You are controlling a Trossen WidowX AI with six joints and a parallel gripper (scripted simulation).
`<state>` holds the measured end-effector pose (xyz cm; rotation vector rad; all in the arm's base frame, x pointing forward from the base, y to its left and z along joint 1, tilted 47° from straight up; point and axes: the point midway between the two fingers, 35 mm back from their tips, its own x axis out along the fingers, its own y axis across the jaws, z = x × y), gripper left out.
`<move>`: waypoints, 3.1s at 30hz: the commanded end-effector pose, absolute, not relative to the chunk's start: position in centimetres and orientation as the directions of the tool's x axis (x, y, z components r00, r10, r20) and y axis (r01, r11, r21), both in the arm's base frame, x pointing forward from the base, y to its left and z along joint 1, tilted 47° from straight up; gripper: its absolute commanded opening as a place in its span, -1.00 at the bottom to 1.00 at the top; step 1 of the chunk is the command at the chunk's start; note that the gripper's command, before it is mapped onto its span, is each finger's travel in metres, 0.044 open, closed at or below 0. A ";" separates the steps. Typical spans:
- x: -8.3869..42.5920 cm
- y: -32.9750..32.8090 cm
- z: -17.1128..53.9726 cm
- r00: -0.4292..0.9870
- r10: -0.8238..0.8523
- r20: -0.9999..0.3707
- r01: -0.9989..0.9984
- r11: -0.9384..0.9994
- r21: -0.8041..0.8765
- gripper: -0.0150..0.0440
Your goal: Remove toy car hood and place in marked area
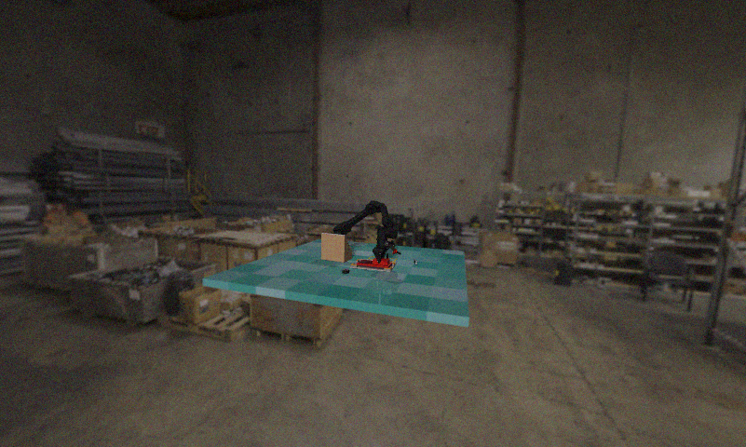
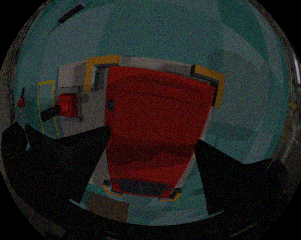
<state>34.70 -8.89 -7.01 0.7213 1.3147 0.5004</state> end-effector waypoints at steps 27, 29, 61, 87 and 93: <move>34.5 -9.6 -6.4 0.200 0.699 -0.686 0.067 0.689 0.722 -0.49; 34.5 -9.7 -6.3 0.200 0.699 -0.686 0.067 0.689 0.721 -0.49; 34.0 -11.4 -4.6 0.200 0.698 -0.687 0.068 0.690 0.721 -0.49; 34.0 -9.1 2.9 0.194 0.696 -0.691 0.081 0.691 0.718 -0.49; 33.8 -7.2 5.1 0.195 0.694 -0.693 0.081 0.693 0.716 -0.49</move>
